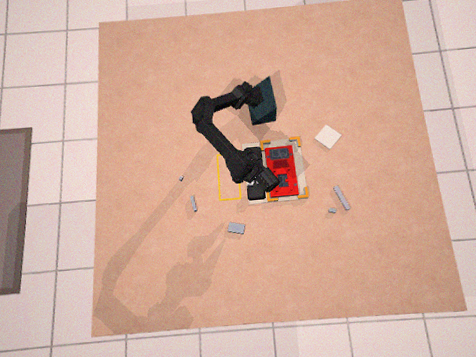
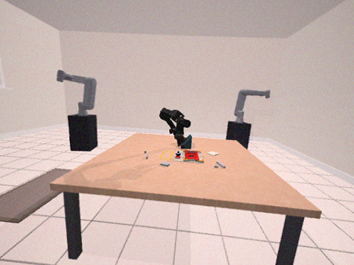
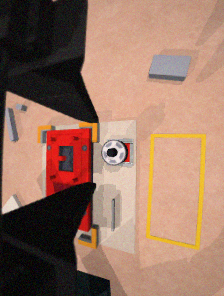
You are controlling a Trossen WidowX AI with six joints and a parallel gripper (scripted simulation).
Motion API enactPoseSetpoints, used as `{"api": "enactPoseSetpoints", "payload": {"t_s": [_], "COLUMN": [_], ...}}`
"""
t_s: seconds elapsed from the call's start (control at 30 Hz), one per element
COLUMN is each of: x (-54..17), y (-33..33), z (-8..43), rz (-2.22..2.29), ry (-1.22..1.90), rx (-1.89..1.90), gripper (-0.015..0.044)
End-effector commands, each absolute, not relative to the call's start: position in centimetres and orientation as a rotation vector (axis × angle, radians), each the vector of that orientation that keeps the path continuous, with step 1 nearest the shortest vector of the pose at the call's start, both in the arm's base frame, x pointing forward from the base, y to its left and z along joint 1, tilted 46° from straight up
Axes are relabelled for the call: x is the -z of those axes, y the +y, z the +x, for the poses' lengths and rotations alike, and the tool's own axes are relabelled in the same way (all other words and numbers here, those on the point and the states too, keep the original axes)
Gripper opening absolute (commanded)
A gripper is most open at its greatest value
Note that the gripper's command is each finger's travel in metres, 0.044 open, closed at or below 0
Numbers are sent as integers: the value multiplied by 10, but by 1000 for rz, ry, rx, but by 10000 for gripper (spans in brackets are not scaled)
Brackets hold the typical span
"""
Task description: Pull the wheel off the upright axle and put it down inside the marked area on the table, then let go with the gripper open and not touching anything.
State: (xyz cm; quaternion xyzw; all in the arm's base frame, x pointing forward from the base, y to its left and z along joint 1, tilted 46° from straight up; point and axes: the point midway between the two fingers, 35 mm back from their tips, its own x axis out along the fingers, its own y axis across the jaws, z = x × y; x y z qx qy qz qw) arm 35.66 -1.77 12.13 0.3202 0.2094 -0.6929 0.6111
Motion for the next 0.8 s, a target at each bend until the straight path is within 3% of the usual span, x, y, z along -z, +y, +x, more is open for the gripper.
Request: {"api": "enactPoseSetpoints", "payload": {"t_s": [0.0, 0.57, 0.67, 0.77], "x": [-123, -71, -74, -74], "y": [-18, -72, -70, -70], "z": [353, 352, 351, 351], "rz": [734, 733, 737, 737], "ry": [479, 475, 477, 477], "rx": [1601, 1601, 1609, 1609], "gripper": [300, 300, 221, 201]}}
